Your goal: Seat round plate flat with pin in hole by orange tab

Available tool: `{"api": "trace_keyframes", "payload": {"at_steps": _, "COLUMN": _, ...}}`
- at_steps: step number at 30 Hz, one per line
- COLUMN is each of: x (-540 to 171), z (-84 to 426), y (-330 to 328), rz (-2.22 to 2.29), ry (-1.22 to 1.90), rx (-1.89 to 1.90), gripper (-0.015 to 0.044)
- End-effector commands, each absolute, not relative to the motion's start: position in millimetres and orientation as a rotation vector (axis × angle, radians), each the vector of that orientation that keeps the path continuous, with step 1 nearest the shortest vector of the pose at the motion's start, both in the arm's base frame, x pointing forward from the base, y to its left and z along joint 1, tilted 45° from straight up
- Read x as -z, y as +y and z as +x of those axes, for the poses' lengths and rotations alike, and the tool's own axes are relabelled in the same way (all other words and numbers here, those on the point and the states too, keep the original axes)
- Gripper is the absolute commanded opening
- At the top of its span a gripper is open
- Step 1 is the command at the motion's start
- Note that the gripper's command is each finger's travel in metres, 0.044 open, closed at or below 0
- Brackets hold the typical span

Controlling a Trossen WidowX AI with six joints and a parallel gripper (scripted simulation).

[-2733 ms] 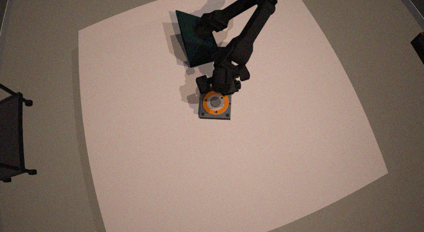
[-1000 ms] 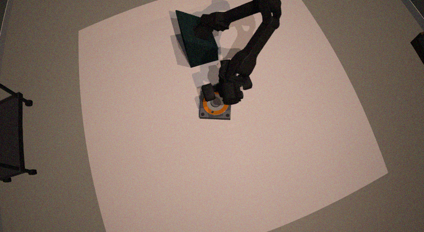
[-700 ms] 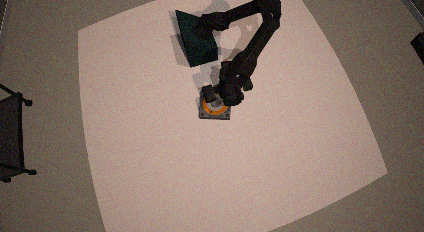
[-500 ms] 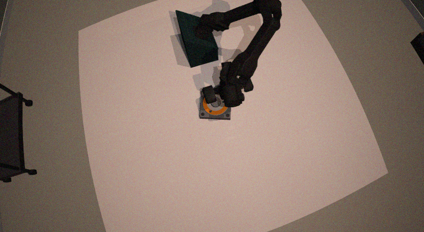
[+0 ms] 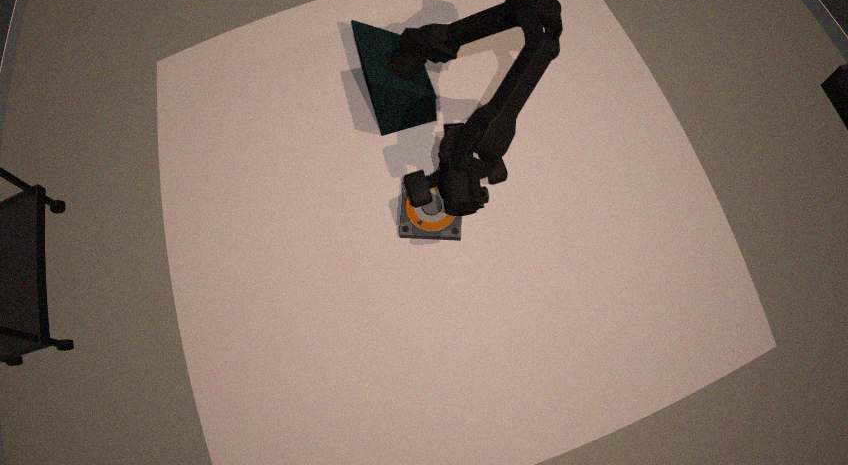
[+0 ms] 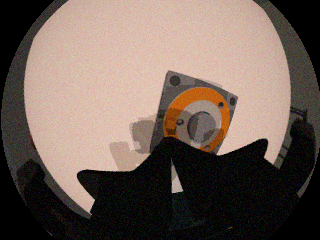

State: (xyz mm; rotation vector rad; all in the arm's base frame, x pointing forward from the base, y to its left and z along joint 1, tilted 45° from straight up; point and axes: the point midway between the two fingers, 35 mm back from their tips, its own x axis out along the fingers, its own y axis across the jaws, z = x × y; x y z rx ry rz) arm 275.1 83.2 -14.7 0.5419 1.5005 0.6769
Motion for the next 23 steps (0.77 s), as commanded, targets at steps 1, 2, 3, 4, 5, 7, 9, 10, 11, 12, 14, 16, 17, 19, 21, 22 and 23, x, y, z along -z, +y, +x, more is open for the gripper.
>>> {"api": "trace_keyframes", "payload": {"at_steps": 1, "x": -2.8, "z": 277.4, "y": 66.4, "rz": 0.534, "ry": 1.485, "rx": -0.675, "gripper": 0.0}}
{"api": "trace_keyframes", "payload": {"at_steps": 2, "x": -6.0, "z": 276.7, "y": 62.9, "rz": 0.534, "ry": 1.485, "rx": -0.675, "gripper": 0.0}}
{"api": "trace_keyframes", "payload": {"at_steps": 3, "x": -7.6, "z": 276.0, "y": 60.5, "rz": 0.534, "ry": 1.485, "rx": -0.675, "gripper": 0.0}}
{"api": "trace_keyframes", "payload": {"at_steps": 4, "x": -8.2, "z": 275.8, "y": 59.7, "rz": 0.534, "ry": 1.485, "rx": -0.675, "gripper": 0.0}}
{"api": "trace_keyframes", "payload": {"at_steps": 5, "x": -7.9, "z": 276.0, "y": 59.4, "rz": 0.534, "ry": 1.485, "rx": -0.675, "gripper": 0.0}}
{"api": "trace_keyframes", "payload": {"at_steps": 7, "x": -0.4, "z": 276.1, "y": 66.1, "rz": 0.543, "ry": 1.49, "rx": -0.672, "gripper": 0.0}}
{"api": "trace_keyframes", "payload": {"at_steps": 9, "x": -0.4, "z": 276.1, "y": 66.1, "rz": 0.543, "ry": 1.49, "rx": -0.672, "gripper": 0.0}}
{"api": "trace_keyframes", "payload": {"at_steps": 10, "x": -0.4, "z": 276.1, "y": 66.1, "rz": 0.543, "ry": 1.49, "rx": -0.672, "gripper": 0.0}}
{"api": "trace_keyframes", "payload": {"at_steps": 11, "x": -0.4, "z": 276.1, "y": 66.1, "rz": 0.543, "ry": 1.49, "rx": -0.672, "gripper": 0.0}}
{"api": "trace_keyframes", "payload": {"at_steps": 12, "x": -0.4, "z": 276.1, "y": 66.1, "rz": 0.543, "ry": 1.49, "rx": -0.672, "gripper": 0.0}}
{"api": "trace_keyframes", "payload": {"at_steps": 14, "x": -0.4, "z": 276.1, "y": 66.1, "rz": 0.543, "ry": 1.49, "rx": -0.672, "gripper": 0.0}}
{"api": "trace_keyframes", "payload": {"at_steps": 16, "x": -0.4, "z": 276.1, "y": 66.1, "rz": 0.543, "ry": 1.49, "rx": -0.672, "gripper": 0.0}}
{"api": "trace_keyframes", "payload": {"at_steps": 17, "x": -0.4, "z": 276.1, "y": 66.1, "rz": 0.543, "ry": 1.49, "rx": -0.672, "gripper": 0.0}}
{"api": "trace_keyframes", "payload": {"at_steps": 19, "x": -0.4, "z": 276.1, "y": 66.1, "rz": 0.543, "ry": 1.49, "rx": -0.672, "gripper": 0.0}}
{"api": "trace_keyframes", "payload": {"at_steps": 21, "x": -0.4, "z": 276.1, "y": 66.1, "rz": 0.543, "ry": 1.49, "rx": -0.672, "gripper": 0.0}}
{"api": "trace_keyframes", "payload": {"at_steps": 22, "x": -0.4, "z": 276.1, "y": 66.1, "rz": 0.543, "ry": 1.49, "rx": -0.672, "gripper": 0.0}}
{"api": "trace_keyframes", "payload": {"at_steps": 23, "x": -0.4, "z": 276.1, "y": 66.1, "rz": 0.543, "ry": 1.49, "rx": -0.672, "gripper": 0.0}}
